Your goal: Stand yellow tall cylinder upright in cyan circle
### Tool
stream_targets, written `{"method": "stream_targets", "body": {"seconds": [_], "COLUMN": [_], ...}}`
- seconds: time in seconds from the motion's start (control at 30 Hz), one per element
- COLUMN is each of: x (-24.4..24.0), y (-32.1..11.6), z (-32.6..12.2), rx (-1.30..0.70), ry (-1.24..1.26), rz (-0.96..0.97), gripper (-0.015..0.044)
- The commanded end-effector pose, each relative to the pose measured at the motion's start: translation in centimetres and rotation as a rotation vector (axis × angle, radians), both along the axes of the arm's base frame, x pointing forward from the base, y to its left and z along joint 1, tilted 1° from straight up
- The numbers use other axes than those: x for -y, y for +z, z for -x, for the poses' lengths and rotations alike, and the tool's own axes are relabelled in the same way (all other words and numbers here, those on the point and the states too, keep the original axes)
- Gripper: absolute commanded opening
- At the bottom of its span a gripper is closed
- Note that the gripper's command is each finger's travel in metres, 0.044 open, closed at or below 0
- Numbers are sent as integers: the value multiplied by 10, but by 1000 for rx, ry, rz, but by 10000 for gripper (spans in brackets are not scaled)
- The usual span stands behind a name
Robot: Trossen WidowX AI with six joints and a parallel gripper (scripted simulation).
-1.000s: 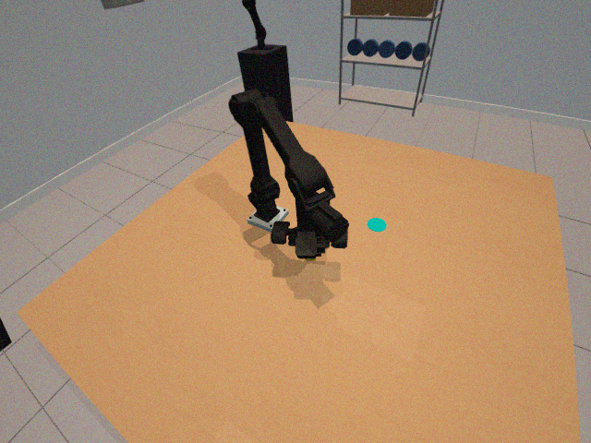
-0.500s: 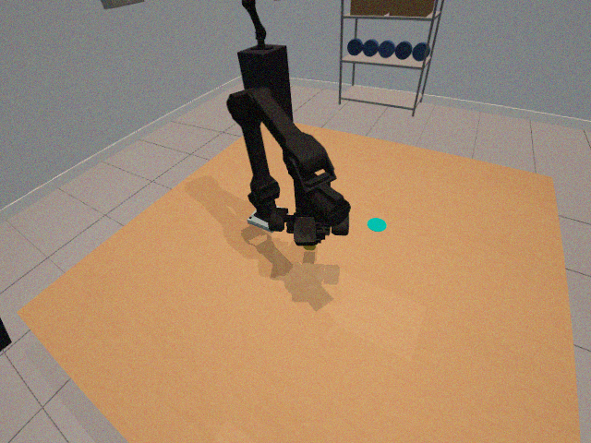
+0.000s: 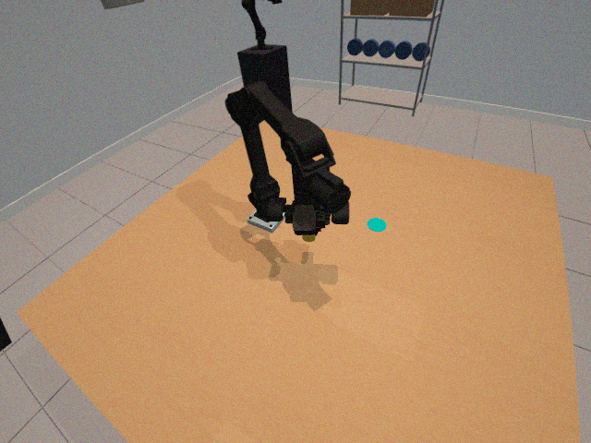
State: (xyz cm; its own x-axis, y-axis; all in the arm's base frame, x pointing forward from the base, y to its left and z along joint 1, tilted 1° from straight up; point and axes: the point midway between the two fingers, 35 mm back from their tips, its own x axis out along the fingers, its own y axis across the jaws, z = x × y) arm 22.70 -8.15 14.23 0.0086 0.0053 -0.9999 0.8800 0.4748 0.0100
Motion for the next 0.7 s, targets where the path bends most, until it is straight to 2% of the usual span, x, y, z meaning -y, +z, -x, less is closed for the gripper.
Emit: {"method": "stream_targets", "body": {"seconds": [0.0, 0.67], "x": [-4, -44], "y": [5, 15], "z": [-6, -42], "rx": [15, 26], "ry": [59, 581], "rz": [4, 15], "gripper": [105, 105]}}
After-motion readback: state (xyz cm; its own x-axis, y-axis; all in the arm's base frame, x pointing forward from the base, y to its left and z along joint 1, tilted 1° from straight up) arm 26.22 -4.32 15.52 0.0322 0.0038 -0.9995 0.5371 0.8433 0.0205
